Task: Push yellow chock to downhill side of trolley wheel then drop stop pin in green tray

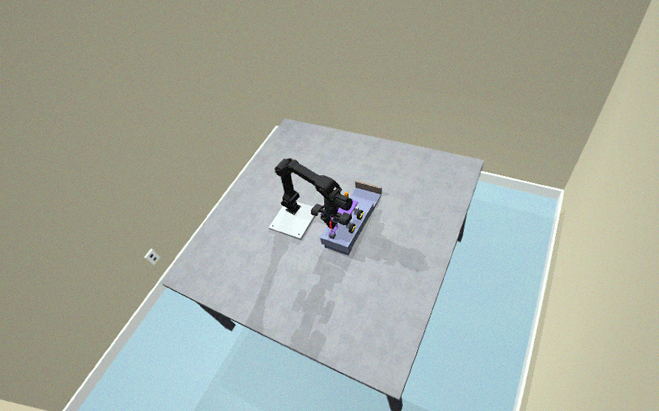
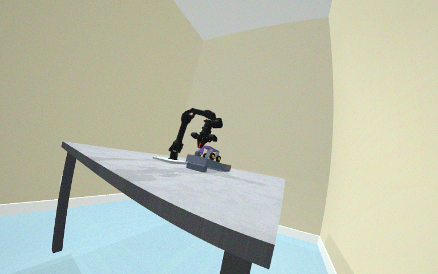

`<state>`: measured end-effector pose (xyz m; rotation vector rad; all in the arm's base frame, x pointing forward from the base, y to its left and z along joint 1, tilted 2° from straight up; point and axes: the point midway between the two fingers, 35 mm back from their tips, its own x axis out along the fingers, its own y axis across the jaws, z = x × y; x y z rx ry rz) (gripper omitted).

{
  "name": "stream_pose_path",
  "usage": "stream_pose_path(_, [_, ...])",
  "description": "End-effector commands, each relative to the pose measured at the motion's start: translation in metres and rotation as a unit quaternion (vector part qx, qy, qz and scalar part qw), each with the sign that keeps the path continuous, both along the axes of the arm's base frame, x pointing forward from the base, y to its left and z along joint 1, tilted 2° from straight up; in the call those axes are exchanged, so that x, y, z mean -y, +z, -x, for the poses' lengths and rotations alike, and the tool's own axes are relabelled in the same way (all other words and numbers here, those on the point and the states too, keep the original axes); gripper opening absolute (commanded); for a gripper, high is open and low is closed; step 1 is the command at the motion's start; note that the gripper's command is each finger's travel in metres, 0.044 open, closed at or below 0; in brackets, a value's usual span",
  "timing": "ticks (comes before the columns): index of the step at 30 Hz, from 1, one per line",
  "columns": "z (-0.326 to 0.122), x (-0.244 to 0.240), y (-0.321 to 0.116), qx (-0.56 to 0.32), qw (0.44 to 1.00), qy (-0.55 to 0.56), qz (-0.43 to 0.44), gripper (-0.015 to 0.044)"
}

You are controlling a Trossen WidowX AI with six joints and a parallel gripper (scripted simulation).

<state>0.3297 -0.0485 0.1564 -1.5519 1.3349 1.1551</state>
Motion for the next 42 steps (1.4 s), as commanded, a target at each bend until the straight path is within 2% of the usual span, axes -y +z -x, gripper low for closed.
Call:
stream_pose_path(1, [0.0,0.0,0.005,0.003,1.0,-0.001,0.001,0.0])
stream_pose_path(42, [0.001,-0.005,0.028,0.003,1.0,-0.001,0.001,0.0])
